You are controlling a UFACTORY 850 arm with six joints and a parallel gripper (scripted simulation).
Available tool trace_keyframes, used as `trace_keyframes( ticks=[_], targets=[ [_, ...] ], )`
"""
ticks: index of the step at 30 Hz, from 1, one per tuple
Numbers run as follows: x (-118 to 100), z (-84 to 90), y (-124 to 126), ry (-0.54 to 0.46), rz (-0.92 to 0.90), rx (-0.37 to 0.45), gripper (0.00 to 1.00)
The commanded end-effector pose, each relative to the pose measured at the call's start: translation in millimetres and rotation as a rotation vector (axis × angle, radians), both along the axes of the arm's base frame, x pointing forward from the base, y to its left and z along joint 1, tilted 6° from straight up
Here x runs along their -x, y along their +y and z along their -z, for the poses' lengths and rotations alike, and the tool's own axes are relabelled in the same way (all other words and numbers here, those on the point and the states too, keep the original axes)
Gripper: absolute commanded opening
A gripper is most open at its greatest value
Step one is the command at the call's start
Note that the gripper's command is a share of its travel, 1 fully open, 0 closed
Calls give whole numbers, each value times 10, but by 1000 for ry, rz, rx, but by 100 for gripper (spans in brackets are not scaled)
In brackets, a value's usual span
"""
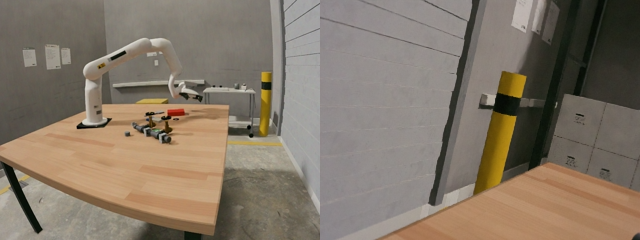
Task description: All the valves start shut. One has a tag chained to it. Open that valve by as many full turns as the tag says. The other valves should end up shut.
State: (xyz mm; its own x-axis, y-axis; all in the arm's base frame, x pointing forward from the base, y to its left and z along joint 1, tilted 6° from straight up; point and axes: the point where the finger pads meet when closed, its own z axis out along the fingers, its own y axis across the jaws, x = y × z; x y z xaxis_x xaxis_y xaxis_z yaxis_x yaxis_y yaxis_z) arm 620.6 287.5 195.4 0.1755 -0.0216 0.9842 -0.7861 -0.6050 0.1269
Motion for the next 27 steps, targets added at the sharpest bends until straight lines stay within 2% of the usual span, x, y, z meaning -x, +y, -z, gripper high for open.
trace_keyframes(
  ticks=[1, 20, 24, 27],
  targets=[
    [-4, -14, 5, -2, 0, -1, 100],
    [-4, -14, -2, 1, 2, -1, 100],
    [0, -8, -71, 34, 15, 2, 100],
    [12, 2, -196, 95, 39, 6, 100]
  ],
)
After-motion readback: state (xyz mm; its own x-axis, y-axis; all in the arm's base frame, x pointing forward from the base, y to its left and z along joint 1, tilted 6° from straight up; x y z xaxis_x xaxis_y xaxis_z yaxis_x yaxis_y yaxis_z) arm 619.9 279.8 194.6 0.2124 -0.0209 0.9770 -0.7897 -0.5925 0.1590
